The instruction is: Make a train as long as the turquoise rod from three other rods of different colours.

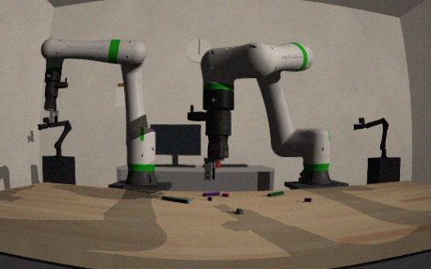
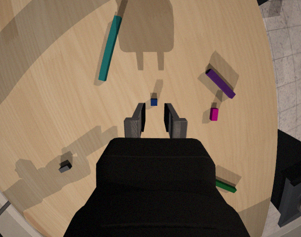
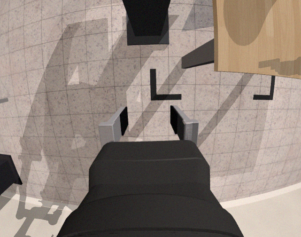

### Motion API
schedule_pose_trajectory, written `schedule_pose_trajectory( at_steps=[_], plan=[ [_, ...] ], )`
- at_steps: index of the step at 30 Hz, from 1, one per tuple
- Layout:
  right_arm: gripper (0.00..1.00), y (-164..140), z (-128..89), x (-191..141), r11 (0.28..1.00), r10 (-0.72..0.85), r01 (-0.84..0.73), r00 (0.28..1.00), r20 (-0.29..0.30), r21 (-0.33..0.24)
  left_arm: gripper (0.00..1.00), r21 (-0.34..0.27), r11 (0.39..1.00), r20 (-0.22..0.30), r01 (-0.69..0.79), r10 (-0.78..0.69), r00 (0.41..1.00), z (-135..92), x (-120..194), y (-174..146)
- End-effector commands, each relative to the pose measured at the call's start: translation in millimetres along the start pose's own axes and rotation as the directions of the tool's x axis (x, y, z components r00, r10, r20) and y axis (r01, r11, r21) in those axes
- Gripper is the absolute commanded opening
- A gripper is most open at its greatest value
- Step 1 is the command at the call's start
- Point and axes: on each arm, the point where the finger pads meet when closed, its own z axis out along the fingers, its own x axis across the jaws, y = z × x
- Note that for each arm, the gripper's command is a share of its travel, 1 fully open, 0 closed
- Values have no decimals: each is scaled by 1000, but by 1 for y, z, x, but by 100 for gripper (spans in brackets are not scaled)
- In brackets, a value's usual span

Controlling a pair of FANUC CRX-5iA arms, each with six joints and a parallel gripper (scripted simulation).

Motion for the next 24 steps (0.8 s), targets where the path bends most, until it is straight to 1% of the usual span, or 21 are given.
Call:
schedule_pose_trajectory(
  at_steps=[1, 11, 24],
  plan=[
    [100, 0, -1, 0, 1000, 0, 0, 1000, 0, -2, 54, 1, 1000, 2, 0, 0, 1000, 1, 0, 0],
    [100, 0, -1, 0, 1000, 0, 0, 1000, 0, -2, 54, 1, 1000, 2, 0, 0, 1000, 12, -1, 0],
    [100, 0, -1, 0, 1000, 0, 0, 1000, 0, -2, 54, 1, 1000, 2, 0, 0, 1000, 32, -1, -1]
  ],
)
